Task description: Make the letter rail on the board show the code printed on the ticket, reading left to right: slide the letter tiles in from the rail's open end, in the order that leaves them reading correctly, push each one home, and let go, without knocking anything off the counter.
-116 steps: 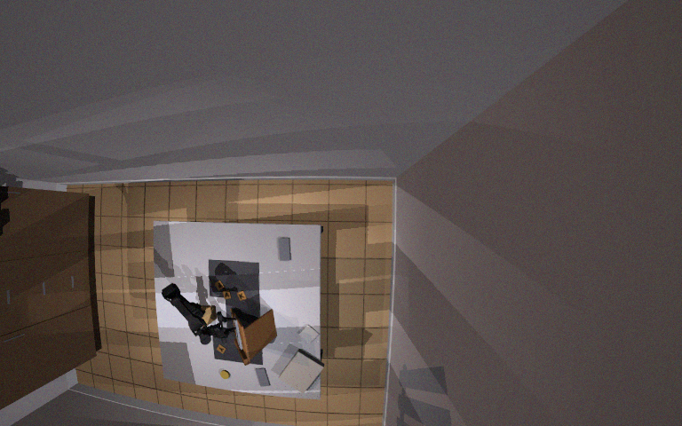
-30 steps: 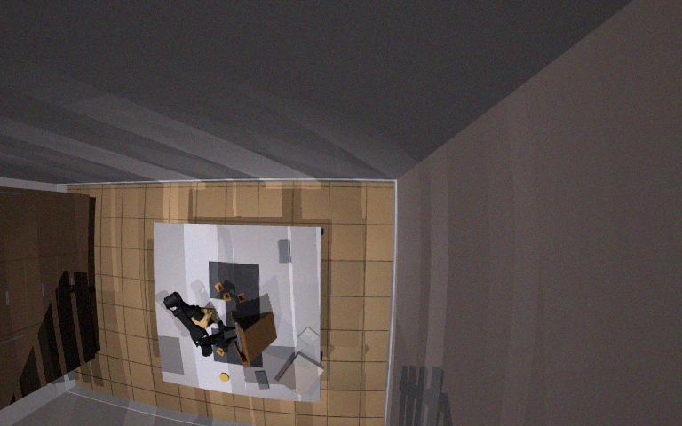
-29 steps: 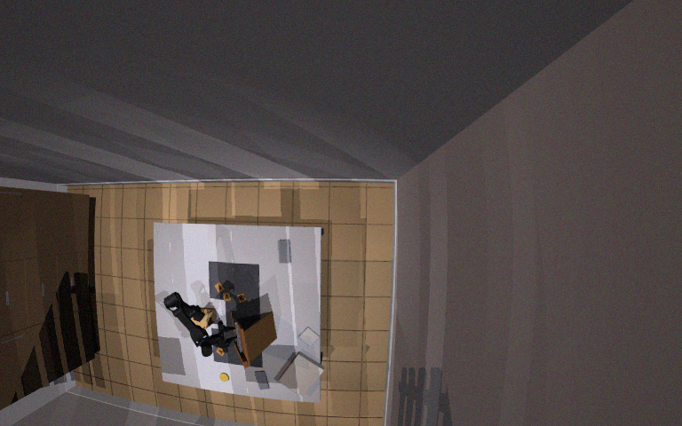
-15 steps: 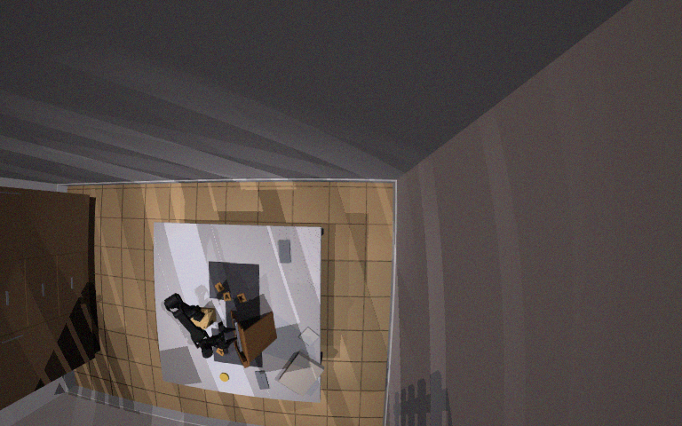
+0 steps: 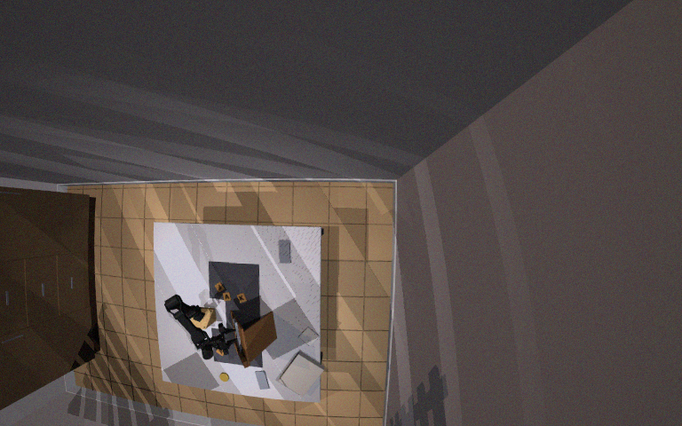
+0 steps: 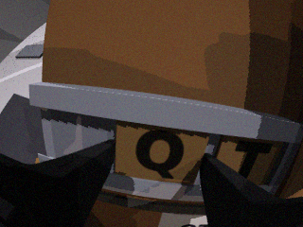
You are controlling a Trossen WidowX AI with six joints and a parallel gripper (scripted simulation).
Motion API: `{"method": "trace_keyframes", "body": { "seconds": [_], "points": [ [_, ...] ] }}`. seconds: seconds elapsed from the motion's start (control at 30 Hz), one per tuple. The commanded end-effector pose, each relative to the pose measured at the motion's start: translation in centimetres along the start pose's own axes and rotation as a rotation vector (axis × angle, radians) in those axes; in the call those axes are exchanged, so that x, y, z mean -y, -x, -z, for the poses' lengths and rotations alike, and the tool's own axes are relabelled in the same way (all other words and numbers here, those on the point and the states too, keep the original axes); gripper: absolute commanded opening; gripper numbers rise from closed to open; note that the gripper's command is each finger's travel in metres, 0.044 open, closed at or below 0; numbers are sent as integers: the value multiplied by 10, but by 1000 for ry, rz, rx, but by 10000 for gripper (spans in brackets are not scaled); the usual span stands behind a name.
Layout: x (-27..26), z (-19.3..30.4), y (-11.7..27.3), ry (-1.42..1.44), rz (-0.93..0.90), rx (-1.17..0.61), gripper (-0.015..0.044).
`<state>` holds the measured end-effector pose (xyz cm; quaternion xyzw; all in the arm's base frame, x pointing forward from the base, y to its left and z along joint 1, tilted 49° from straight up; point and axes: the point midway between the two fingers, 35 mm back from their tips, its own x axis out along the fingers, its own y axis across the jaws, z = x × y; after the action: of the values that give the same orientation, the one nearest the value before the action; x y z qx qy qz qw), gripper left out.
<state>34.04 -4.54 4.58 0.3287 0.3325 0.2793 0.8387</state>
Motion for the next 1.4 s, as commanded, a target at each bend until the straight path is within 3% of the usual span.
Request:
{"method": "trace_keyframes", "body": {
  "seconds": [0.0, 0.27, 1.37],
  "points": [
    [0, 0, 0, 0, 0, 0, 105],
    [0, 0, 6, 1, -6, -2, 295],
    [4, 1, 36, 1, -5, -3, 295]
  ]
}}
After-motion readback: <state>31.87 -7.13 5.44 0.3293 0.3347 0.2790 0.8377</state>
